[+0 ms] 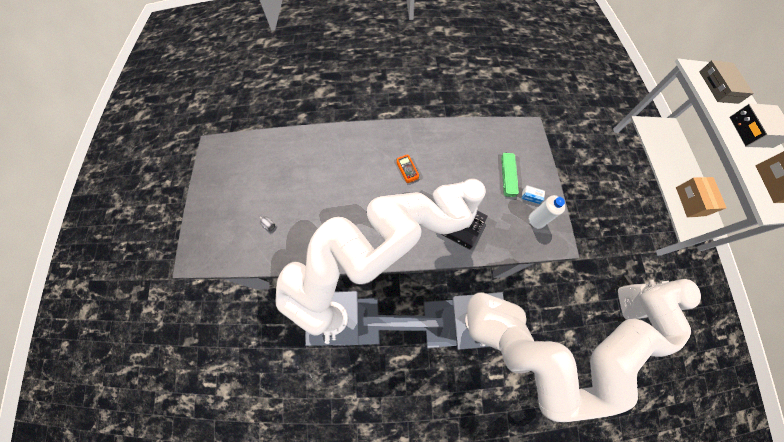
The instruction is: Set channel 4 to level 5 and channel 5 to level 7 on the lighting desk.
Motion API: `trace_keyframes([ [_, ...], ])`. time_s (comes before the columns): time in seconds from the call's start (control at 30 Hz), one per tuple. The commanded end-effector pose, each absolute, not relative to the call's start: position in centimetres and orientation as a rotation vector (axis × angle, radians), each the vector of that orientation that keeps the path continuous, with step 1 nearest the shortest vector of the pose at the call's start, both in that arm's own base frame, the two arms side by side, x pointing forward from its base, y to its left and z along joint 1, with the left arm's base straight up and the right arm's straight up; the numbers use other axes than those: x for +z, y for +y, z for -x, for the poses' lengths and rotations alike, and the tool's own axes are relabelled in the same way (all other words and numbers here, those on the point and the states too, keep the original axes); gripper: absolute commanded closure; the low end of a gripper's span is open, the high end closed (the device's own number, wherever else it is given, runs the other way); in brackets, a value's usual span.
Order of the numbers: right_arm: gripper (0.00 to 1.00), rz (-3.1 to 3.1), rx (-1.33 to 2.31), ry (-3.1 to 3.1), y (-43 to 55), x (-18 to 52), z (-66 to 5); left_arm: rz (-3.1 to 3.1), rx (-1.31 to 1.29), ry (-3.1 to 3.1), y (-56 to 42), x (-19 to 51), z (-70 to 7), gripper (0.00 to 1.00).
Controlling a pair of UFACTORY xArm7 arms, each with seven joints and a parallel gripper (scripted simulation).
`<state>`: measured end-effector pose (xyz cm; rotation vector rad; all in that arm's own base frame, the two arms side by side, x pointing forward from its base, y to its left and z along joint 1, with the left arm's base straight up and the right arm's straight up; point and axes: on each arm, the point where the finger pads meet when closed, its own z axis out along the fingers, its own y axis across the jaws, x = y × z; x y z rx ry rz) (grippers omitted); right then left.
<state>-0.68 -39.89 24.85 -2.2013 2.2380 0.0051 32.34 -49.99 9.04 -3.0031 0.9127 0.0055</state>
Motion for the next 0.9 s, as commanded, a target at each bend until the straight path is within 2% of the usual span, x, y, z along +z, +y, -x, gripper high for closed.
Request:
trace_keyframes([
  [0.0,0.0,2.203,0.0,2.24,-40.0,25.0,0.66,3.006,0.0,0.914,-50.11,9.25,-32.4,1.0],
  [0.87,0.0,2.203,0.0,2.24,-40.0,25.0,0.66,3.006,0.0,0.914,-50.11,8.3,-32.4,1.0],
])
